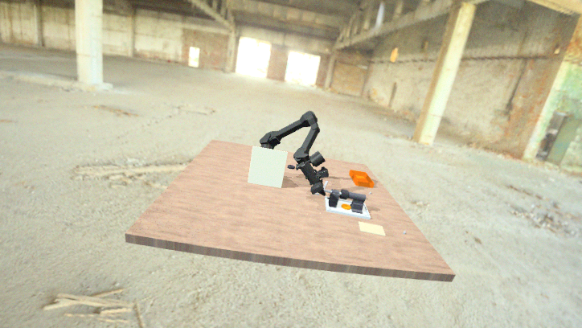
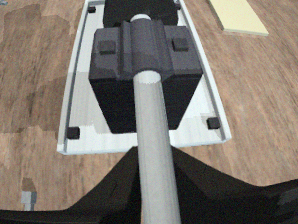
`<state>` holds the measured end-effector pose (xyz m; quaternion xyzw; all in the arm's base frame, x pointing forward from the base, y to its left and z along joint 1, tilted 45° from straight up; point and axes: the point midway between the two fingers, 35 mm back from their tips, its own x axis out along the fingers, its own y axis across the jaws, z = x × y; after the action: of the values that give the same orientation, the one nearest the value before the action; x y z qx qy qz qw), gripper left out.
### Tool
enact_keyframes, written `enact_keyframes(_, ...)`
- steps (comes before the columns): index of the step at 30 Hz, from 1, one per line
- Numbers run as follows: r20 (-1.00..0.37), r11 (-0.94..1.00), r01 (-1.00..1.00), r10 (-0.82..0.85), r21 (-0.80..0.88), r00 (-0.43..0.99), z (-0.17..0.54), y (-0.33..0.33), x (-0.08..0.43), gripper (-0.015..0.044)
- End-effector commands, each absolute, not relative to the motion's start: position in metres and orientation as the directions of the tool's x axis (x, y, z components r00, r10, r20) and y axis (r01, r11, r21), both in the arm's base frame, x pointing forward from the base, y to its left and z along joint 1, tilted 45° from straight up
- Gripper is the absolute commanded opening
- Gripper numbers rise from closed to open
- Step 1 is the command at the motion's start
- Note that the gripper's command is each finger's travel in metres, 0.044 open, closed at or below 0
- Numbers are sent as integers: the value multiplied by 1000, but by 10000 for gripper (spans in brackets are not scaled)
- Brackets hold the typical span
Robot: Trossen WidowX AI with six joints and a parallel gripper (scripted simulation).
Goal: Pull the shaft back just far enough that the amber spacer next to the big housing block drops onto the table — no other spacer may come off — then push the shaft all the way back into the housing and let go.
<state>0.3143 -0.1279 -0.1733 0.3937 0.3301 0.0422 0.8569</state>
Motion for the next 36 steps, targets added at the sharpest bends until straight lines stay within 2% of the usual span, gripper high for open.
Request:
enact_keyframes(1, -534, 687, 192, 326, 700, 780, -173, -130, 317, 0)
enact_keyframes(36, -534, 687, 192, 326, 701, 780, -174, -132, 327, 0)
